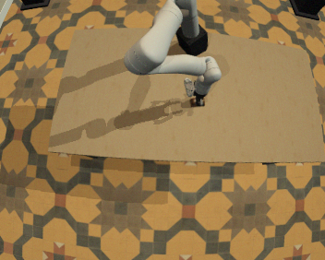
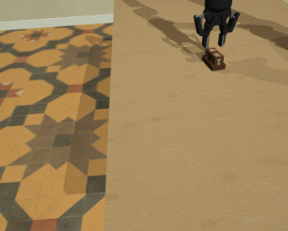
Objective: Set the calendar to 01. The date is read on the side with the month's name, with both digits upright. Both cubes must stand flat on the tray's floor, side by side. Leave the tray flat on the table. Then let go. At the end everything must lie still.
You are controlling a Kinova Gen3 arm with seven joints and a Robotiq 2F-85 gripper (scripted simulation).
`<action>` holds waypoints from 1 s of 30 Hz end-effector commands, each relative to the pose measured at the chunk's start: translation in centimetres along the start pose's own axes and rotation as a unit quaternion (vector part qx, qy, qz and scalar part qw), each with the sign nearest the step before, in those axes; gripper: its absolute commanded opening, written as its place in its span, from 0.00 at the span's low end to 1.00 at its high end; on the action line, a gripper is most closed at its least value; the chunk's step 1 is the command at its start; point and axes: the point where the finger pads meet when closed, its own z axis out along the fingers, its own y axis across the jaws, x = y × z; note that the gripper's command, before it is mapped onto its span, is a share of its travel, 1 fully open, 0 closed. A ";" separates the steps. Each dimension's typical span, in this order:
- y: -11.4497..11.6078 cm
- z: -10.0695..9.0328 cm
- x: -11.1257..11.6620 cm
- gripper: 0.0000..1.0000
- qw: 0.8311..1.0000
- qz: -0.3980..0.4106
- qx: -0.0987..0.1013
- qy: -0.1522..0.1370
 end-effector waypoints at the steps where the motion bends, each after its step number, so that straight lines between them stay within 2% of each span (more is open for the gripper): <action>1: -0.3 0.1 0.1 0.48 1.000 0.003 0.004 0.002; 22: -0.3 0.1 0.1 0.48 1.000 0.003 0.004 0.002; 30: -0.4 1.0 0.1 0.48 1.000 0.003 0.004 0.002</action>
